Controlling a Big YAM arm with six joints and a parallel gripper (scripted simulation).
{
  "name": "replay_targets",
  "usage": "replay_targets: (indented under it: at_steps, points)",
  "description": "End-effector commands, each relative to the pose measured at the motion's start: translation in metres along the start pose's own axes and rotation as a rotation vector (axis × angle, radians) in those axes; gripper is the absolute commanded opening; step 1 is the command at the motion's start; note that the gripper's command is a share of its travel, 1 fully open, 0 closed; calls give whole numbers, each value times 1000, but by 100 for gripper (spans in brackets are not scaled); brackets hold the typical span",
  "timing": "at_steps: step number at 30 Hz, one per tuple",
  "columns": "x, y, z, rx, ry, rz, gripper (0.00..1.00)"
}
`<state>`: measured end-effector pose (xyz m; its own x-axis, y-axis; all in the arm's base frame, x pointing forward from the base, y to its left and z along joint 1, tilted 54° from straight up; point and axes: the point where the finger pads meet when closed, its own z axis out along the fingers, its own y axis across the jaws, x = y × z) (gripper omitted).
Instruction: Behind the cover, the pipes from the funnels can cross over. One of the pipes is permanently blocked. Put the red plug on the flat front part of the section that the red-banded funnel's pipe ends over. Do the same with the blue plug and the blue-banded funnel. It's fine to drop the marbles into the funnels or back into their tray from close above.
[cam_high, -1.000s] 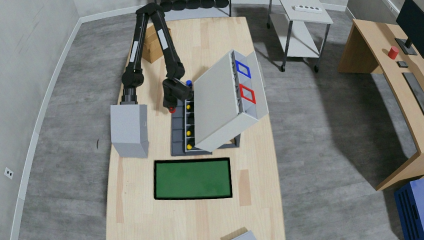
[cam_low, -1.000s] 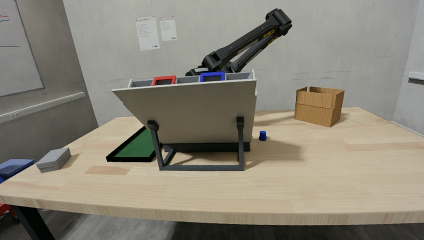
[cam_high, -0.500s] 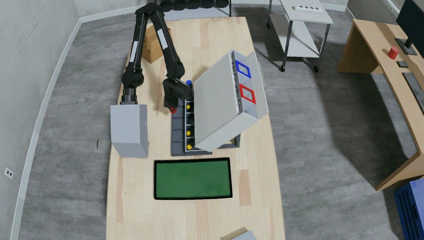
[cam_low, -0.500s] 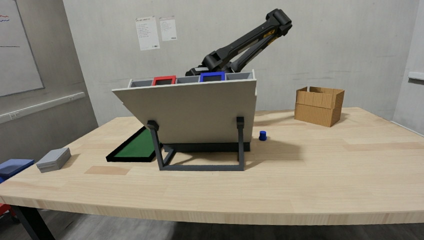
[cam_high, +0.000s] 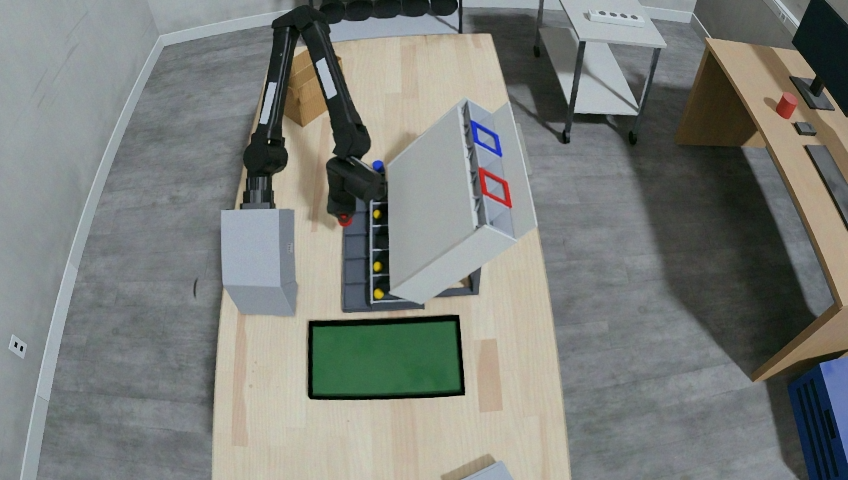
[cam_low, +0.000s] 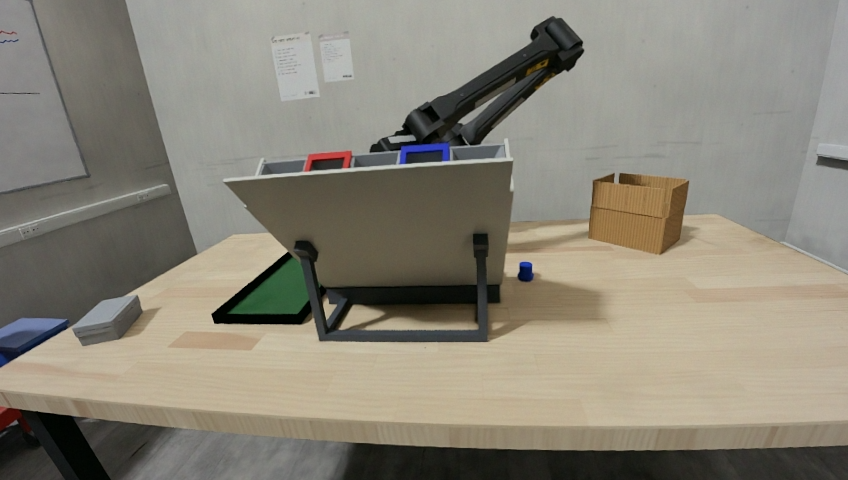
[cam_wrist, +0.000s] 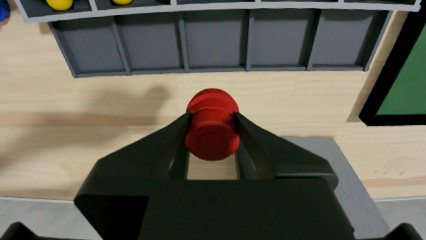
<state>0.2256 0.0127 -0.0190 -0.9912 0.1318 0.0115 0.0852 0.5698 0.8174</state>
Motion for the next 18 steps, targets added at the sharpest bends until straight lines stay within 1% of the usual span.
replay_targets:
  at_steps: [1,18]
  points:
    - [-19,-6,-12,11,-27,-20,0]
    - [-24,-7,-14,7,-16,-12,0]
